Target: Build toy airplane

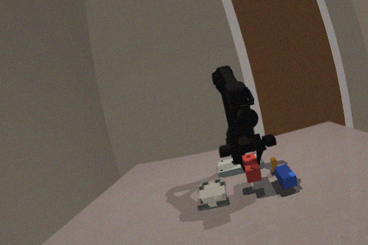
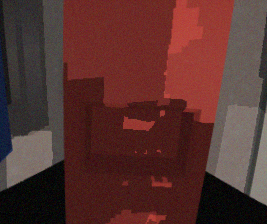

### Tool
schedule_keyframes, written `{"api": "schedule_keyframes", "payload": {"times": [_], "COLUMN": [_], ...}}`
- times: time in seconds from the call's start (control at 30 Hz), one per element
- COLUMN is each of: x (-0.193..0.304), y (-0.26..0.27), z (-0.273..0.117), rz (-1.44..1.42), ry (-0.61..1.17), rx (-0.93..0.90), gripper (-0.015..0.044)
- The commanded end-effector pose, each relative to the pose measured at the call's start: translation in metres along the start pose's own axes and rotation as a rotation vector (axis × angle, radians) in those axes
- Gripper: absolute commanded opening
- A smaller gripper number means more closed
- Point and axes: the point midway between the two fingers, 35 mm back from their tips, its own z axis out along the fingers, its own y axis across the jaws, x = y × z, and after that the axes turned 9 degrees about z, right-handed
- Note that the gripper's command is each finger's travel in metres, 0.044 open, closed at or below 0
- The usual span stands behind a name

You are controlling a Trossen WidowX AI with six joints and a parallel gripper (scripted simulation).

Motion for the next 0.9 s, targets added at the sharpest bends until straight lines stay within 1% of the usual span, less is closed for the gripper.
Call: {"api": "schedule_keyframes", "payload": {"times": [0.0, 0.57, 0.87], "x": [-0.001, 0.007, 0.002], "y": [0.001, -0.002, -0.018], "z": [-0.014, -0.067, -0.062], "rz": [0.004, 0.004, -0.004], "ry": [-0.01, -0.009, -0.01], "rx": [-0.005, -0.005, -0.004], "gripper": [0.0, 0.0, 0.0]}}
